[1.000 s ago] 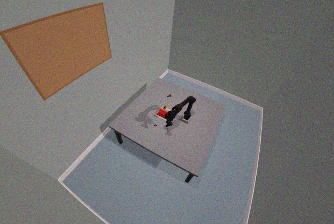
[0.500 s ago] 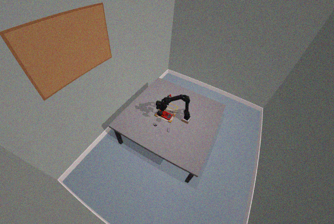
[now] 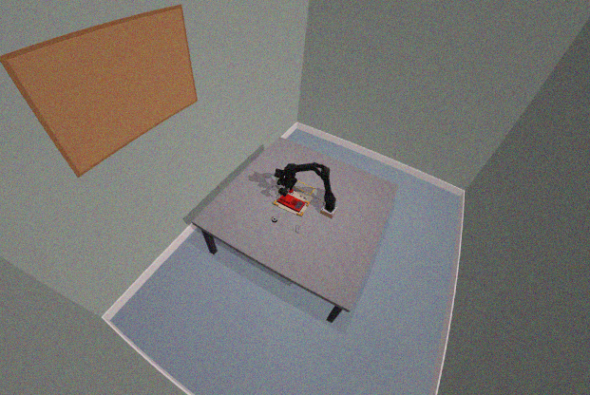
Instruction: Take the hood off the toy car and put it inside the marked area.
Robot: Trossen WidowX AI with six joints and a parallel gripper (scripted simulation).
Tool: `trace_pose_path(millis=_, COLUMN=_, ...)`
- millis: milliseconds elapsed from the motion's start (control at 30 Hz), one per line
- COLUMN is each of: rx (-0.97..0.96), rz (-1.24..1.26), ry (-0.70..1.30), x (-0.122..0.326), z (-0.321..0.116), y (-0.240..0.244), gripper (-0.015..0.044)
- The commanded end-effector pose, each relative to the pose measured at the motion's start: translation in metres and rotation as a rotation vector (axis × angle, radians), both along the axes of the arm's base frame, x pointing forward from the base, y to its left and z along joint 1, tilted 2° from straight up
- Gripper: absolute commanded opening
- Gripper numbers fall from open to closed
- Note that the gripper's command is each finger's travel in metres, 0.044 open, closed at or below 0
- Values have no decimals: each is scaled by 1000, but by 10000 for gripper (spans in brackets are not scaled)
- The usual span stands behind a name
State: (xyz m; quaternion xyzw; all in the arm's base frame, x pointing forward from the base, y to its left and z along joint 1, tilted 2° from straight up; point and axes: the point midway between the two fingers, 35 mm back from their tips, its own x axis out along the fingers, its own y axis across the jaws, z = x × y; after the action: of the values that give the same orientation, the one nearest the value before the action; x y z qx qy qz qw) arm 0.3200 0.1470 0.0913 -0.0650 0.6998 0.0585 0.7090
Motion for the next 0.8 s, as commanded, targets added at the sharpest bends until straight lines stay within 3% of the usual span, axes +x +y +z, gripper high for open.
trace_pose_path(millis=0, rx=2, rz=2, ry=9, x=0, z=-3, y=-1, gripper=440)
trace_pose_path(millis=767, rx=2, rz=2, ry=9, x=1, z=-25, y=-1, gripper=440)
